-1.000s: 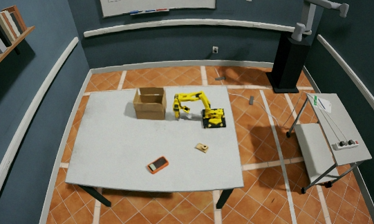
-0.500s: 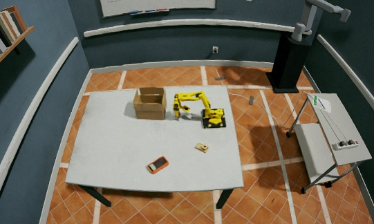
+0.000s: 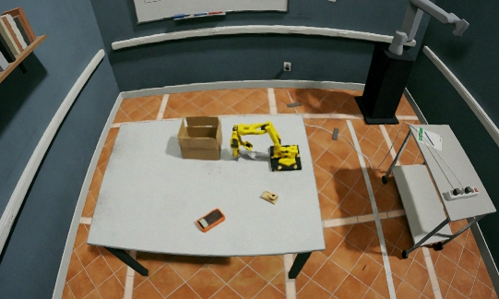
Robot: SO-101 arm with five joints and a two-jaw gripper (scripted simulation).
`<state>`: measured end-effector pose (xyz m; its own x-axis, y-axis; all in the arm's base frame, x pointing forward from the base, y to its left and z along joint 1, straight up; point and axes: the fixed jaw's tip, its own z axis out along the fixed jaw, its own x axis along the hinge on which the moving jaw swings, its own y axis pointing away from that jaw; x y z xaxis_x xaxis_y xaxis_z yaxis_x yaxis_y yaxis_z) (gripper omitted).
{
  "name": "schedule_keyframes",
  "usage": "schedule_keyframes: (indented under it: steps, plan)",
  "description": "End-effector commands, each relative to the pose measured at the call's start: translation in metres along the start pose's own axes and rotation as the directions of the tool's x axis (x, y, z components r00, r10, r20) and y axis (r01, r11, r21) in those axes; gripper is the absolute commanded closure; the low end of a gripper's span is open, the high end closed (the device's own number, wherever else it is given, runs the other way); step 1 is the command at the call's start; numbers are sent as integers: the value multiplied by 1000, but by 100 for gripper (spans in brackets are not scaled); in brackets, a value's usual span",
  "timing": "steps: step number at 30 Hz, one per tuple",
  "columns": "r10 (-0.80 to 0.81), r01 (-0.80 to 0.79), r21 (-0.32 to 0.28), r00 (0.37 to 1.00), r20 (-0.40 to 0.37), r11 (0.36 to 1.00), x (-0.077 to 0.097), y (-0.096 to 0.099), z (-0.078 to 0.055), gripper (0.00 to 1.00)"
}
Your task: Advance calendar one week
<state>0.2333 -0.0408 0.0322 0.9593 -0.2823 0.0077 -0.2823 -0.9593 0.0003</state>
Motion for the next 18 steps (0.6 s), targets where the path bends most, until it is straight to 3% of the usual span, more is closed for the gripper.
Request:
schedule_keyframes:
  steps: [1,18]
  plan:
    - [1,-1,-1,1000,20,1000,-2,3,5,100]
    - [1,-1,-1,1000,20,1000,-2,3,11,100]
